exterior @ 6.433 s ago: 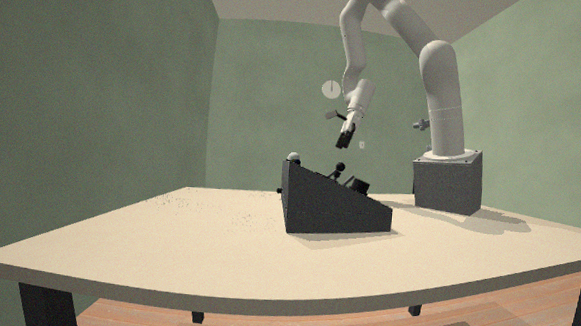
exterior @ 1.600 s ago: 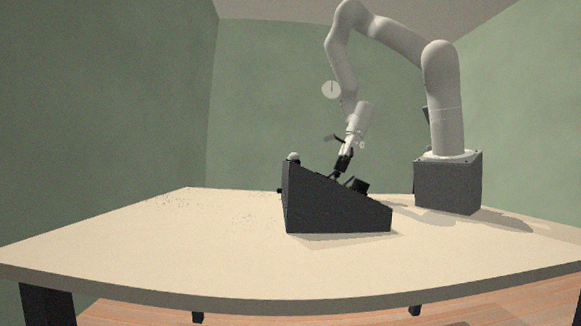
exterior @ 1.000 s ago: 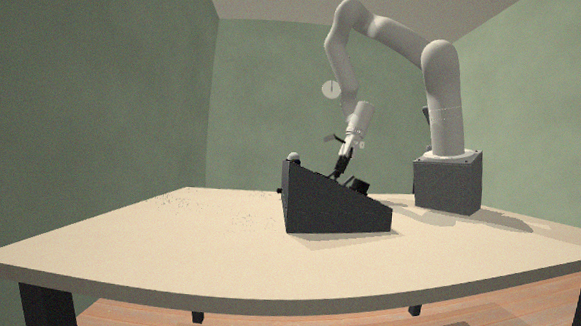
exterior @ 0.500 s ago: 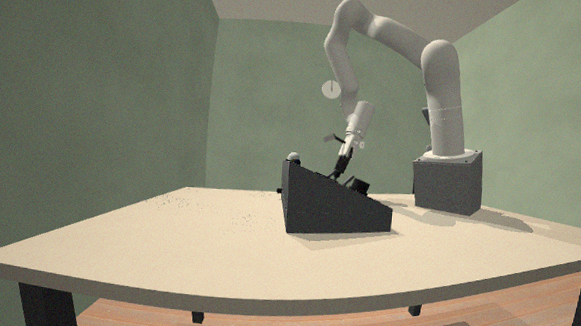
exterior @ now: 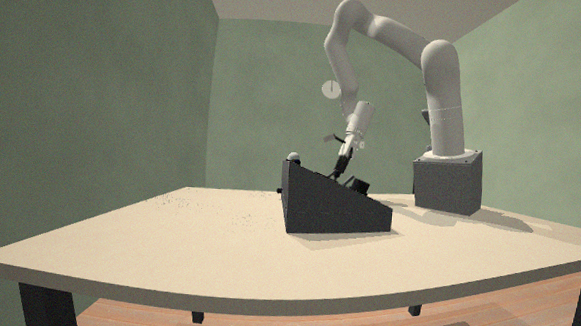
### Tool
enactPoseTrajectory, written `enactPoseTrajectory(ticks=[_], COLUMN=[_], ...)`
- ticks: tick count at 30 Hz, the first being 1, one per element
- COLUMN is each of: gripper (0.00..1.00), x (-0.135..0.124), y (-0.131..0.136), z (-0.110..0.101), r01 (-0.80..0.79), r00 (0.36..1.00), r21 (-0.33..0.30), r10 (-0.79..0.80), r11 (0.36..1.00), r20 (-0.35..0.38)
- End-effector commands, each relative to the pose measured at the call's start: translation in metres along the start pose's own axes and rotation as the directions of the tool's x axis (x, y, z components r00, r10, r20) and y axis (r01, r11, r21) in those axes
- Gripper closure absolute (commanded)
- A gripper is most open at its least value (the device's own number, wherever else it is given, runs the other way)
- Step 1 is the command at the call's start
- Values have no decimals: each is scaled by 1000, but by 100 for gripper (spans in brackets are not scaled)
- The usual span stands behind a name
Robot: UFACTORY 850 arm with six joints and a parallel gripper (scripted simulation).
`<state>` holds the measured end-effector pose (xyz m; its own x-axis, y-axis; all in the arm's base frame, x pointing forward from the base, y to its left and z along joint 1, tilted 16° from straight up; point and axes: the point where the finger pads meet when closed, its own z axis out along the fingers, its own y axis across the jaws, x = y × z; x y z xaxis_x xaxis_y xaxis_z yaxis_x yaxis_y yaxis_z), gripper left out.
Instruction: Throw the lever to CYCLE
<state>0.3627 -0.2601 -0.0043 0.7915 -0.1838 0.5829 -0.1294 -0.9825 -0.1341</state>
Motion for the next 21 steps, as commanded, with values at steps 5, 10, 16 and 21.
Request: enactPoseTrajectory(ticks=[5,10,16,21], gripper=[100,100,100,100], x=[3,4,8,12], y=[0,0,0,0], z=[-1,-2,-4,-5], r01=[1,1,1,1], r00=[1000,1000,1000,1000], r21=[0,0,0,0], r10=[-1,-1,-1,-1], r11=[1000,1000,1000,1000], r20=[-2,-2,-2,-2])
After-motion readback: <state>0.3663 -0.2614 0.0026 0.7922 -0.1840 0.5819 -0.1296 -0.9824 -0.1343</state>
